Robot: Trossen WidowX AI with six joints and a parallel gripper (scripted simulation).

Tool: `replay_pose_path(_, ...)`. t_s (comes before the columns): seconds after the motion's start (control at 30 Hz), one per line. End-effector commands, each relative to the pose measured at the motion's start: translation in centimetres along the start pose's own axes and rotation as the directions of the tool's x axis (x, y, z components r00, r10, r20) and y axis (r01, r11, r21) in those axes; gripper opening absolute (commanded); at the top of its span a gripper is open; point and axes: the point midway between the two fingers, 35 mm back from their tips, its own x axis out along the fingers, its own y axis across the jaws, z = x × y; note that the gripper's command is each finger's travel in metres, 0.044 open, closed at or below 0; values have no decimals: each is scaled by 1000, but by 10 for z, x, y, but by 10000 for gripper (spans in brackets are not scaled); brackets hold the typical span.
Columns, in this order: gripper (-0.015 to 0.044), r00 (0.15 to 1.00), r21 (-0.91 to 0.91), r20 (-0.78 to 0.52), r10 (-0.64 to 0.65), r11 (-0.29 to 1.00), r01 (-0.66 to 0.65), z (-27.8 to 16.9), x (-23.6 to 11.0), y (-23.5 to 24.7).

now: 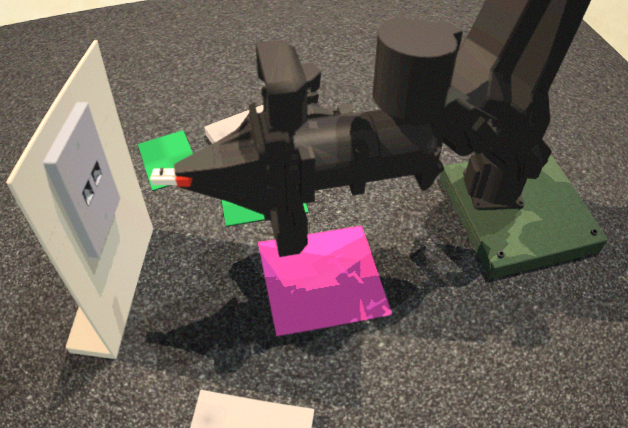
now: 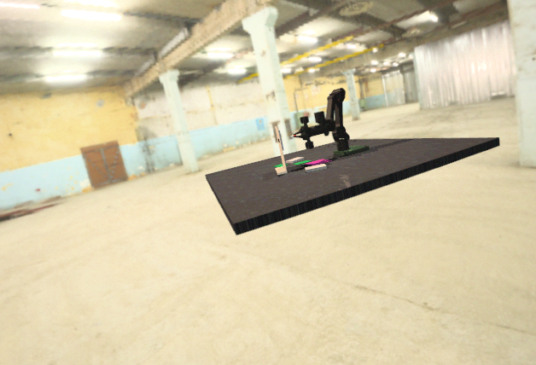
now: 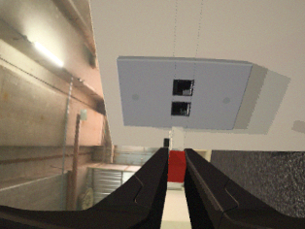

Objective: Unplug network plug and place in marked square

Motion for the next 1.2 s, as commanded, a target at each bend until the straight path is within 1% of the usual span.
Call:
replay_pose_path(0.0,0,1000,4,4,8,1000,-8,0,-1,9)
replay_pose_path(0.93,0,1000,4,5,5,1000,-5,1,-20,48)
replay_pose_path(1.17,0,995,-53,-21,-97,994,96,0,-19,31)
